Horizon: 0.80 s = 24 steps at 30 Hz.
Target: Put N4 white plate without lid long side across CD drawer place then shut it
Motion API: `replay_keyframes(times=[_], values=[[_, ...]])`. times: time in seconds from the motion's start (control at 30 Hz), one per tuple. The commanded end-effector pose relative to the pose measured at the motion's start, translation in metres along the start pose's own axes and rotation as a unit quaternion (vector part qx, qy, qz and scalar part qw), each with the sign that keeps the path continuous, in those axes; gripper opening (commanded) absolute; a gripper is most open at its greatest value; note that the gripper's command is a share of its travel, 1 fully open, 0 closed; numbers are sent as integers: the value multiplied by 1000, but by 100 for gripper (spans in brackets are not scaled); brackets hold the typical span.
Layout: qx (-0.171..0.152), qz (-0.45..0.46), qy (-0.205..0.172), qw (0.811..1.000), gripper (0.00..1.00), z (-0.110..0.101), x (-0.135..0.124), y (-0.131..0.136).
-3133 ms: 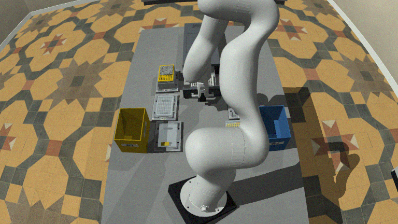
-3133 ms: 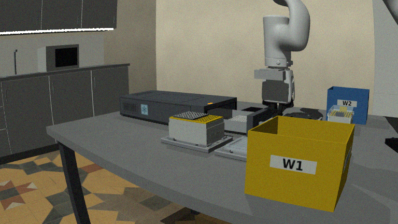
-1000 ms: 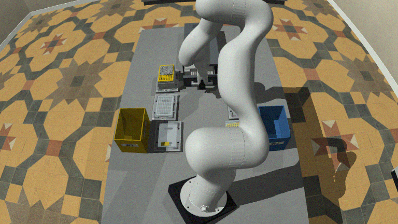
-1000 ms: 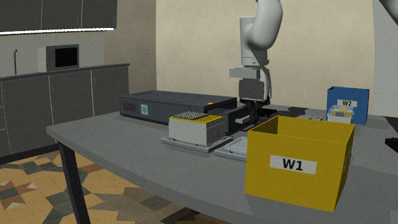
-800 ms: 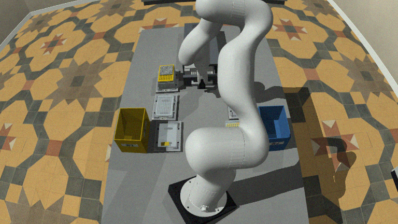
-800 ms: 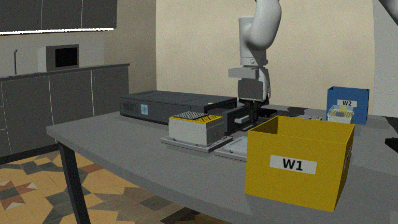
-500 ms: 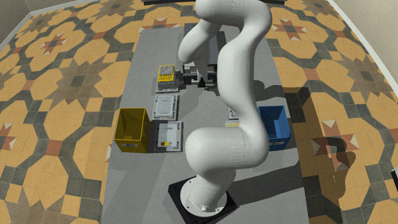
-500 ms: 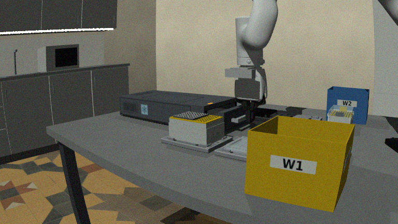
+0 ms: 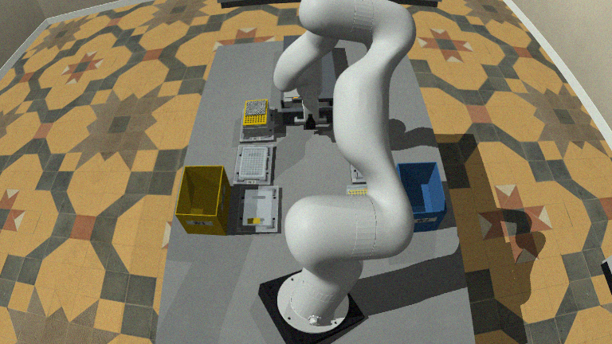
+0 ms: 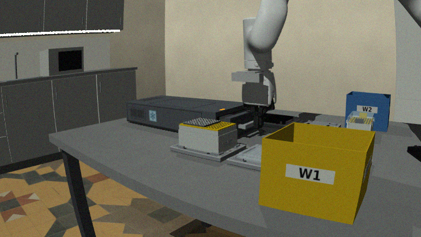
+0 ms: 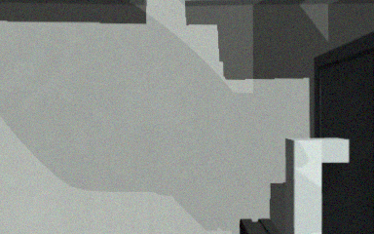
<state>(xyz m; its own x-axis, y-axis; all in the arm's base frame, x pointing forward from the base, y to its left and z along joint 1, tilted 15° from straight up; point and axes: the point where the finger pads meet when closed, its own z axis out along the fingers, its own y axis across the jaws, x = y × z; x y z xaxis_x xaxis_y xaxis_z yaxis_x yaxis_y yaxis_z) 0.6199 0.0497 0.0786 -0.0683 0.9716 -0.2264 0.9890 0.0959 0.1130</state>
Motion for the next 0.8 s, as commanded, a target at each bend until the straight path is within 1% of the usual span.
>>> replay_keyframes(times=[0.0, 0.23, 0.7, 0.73, 0.77], values=[[-1, 0, 0, 1000, 0, -1, 0, 8], [-1, 0, 0, 1000, 0, -1, 0, 11], [-1, 0, 0, 1000, 0, -1, 0, 34], [-1, 0, 0, 1000, 0, -1, 0, 27], [-1, 0, 0, 1000, 0, -1, 0, 27]])
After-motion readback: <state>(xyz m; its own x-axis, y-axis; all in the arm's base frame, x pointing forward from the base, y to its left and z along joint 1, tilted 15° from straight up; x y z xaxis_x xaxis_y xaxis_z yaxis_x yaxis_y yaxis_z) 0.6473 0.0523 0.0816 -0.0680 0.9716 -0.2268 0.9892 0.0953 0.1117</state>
